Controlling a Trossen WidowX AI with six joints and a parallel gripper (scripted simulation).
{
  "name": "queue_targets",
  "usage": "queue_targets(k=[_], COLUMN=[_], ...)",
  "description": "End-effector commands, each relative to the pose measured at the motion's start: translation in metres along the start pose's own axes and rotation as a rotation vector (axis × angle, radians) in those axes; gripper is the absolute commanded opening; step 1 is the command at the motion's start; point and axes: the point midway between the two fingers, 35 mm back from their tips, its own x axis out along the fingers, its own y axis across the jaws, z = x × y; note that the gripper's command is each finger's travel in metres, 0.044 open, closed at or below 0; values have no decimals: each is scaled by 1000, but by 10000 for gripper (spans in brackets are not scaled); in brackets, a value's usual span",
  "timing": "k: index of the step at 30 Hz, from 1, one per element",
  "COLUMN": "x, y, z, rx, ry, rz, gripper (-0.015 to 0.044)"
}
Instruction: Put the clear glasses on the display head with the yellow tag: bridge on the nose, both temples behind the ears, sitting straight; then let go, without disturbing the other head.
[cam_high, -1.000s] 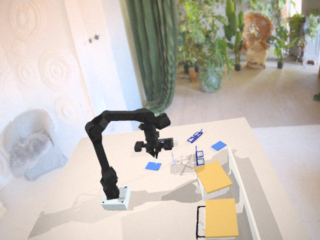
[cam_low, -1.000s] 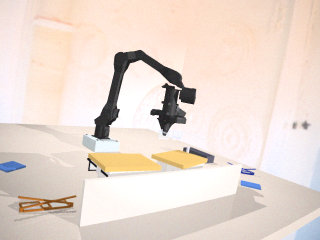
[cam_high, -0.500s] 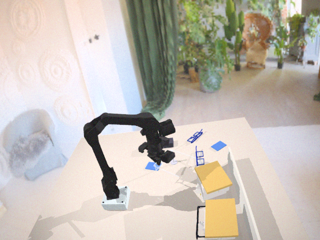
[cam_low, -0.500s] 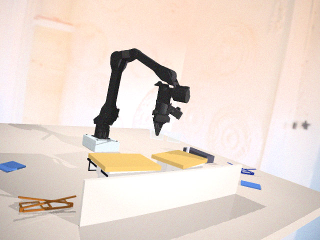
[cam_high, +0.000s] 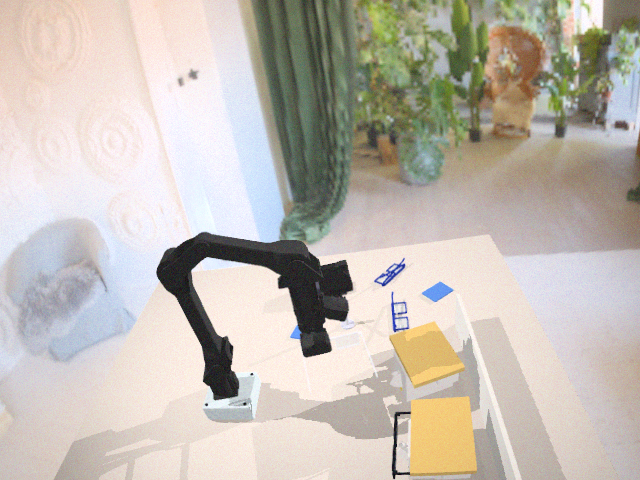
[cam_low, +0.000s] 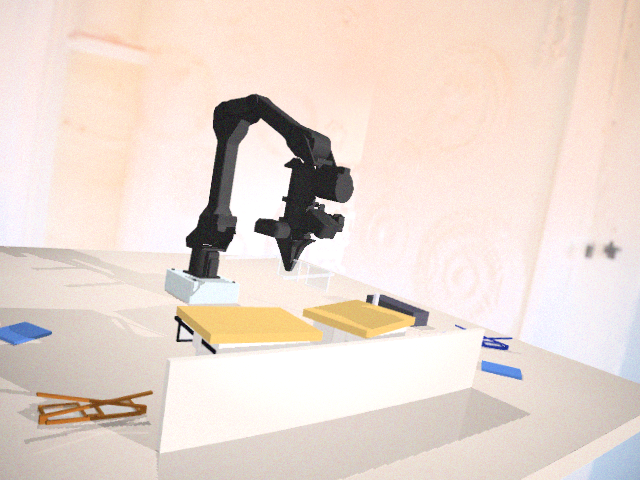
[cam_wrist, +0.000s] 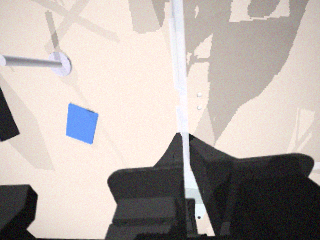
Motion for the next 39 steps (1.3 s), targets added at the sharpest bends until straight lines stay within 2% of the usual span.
queue_targets(k=[1,4,39], x=[-1,-1,28], y=[-18,-24,-24], z=[-8,-11,-7], rx=[208,278,278], ry=[-4,-4,-4], rz=[-1,-1,-1], gripper=[0,0,0])
